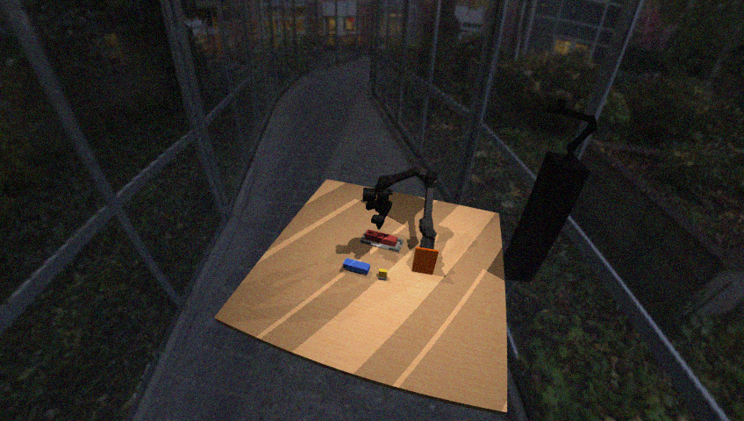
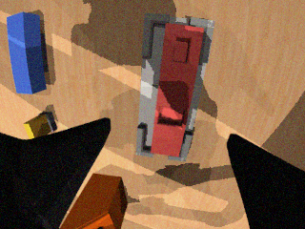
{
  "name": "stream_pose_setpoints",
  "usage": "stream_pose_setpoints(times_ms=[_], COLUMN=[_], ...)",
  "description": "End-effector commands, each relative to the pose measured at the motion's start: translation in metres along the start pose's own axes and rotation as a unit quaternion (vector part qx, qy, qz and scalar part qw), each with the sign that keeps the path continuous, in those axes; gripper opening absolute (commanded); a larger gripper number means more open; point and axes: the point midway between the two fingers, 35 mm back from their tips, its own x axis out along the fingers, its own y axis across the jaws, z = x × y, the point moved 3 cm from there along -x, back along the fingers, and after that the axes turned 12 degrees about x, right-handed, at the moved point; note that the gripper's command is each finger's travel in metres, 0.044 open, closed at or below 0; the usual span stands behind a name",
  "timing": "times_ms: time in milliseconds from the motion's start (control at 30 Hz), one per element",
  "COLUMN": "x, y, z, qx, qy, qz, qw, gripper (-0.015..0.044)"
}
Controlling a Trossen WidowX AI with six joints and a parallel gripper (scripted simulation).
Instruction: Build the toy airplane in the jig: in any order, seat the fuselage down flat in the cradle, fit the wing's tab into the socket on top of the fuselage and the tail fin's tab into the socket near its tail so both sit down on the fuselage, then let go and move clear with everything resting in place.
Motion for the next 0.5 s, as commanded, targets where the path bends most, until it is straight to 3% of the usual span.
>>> stream_pose_setpoints(times_ms=[0,233,467], x=[0.0,-0.003,0.004], y=[0.008,0.1,0.203], z=[0.004,0.024,0.012], qx=[-0.011,-0.015,-0.016], qy=[0.0,0.001,0.001], qz=[0.002,0.012,0.011], qw=[1.0,1.0,1.0], gripper=[0.044,0.044,0.044])
